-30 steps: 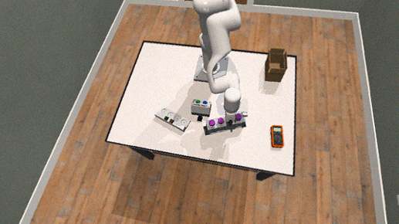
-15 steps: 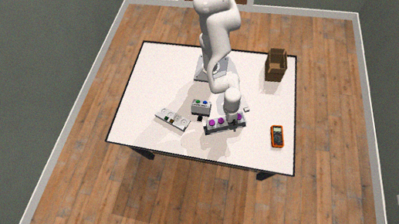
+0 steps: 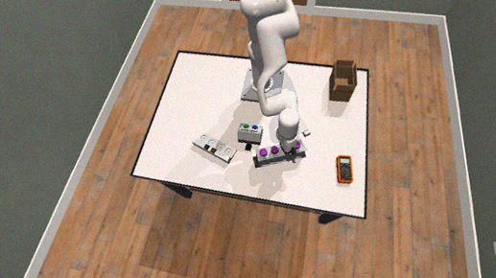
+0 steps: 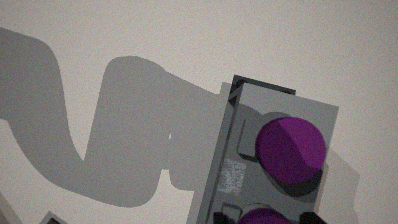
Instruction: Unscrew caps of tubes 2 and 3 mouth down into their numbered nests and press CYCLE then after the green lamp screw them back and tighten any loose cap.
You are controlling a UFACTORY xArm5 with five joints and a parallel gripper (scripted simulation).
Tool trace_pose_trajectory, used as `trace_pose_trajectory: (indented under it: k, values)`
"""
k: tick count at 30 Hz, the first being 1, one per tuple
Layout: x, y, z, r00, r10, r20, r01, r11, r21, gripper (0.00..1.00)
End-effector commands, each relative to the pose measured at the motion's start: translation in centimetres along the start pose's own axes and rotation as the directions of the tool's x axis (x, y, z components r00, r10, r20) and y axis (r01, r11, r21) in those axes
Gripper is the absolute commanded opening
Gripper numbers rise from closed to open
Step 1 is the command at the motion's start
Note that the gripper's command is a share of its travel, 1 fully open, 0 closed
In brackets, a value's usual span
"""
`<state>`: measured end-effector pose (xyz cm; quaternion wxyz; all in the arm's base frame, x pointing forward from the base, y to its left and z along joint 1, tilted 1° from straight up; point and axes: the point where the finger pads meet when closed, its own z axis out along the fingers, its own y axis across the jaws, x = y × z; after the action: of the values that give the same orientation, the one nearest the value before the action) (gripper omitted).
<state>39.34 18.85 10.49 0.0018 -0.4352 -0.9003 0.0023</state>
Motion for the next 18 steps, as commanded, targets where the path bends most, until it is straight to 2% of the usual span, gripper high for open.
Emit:
trace_pose_trajectory:
  k: [1, 5, 8, 18]
  values:
    - [-0.05, 0.21, -0.21, 1.000, -0.002, 0.010, 0.002, 1.000, -0.005, 0.46]
    - [-0.05, 0.21, -0.21, 1.000, -0.002, 0.010, 0.002, 1.000, -0.005, 0.46]
    - [-0.04, 0.22, -0.36, 0.969, 0.245, 0.008, -0.245, 0.969, -0.007, 0.46]
    - [-0.01, 0.22, -0.81, 0.966, 0.257, 0.008, -0.257, 0.966, -0.007, 0.46]
